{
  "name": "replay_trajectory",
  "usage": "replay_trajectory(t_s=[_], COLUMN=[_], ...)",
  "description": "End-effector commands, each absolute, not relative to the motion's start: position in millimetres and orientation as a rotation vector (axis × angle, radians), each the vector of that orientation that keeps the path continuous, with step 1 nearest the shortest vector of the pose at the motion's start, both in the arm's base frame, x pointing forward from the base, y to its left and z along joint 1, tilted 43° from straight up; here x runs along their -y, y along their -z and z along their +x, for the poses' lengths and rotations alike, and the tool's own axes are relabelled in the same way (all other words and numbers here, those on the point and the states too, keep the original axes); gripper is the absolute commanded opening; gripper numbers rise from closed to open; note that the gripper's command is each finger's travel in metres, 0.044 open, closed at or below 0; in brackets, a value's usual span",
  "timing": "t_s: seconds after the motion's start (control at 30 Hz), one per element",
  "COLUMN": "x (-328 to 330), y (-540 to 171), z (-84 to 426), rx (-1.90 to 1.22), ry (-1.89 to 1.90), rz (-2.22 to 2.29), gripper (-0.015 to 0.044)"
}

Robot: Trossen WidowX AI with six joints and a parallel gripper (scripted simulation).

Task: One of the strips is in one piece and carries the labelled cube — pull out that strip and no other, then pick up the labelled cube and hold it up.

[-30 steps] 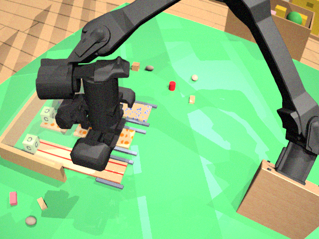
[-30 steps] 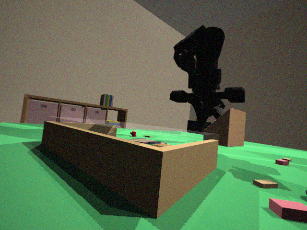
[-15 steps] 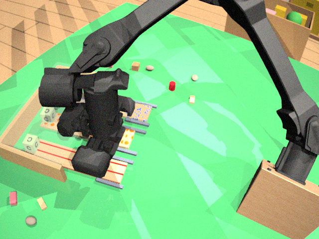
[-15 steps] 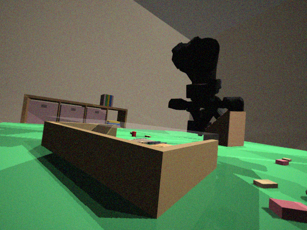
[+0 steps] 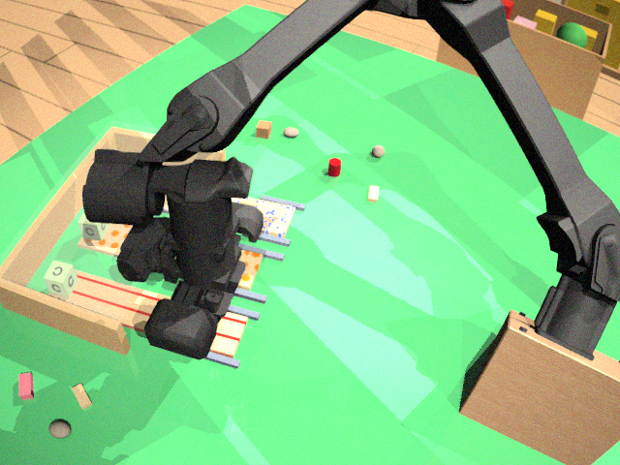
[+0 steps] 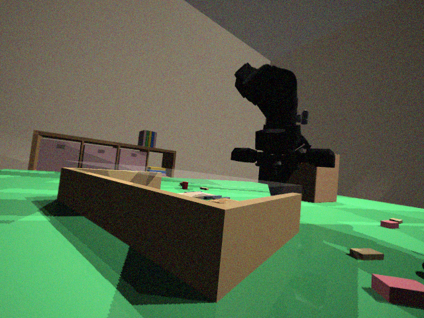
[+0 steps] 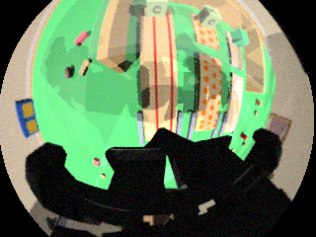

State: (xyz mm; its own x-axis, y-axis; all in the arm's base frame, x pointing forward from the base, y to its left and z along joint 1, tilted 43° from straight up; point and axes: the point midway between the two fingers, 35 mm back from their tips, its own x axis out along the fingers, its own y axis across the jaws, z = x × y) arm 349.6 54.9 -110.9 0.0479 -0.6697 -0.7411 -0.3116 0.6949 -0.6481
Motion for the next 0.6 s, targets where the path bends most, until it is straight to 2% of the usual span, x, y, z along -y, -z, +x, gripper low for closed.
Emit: replay_trajectory(t_s=[0.0,0.57], x=[-49.8,-41.2], y=[115.4,124.0], z=[348.6,348.6], rx=[-1.551,-1.551], ry=[0.327,0.329], rz=[-0.844,-0.845], gripper=[0.0,0.0])
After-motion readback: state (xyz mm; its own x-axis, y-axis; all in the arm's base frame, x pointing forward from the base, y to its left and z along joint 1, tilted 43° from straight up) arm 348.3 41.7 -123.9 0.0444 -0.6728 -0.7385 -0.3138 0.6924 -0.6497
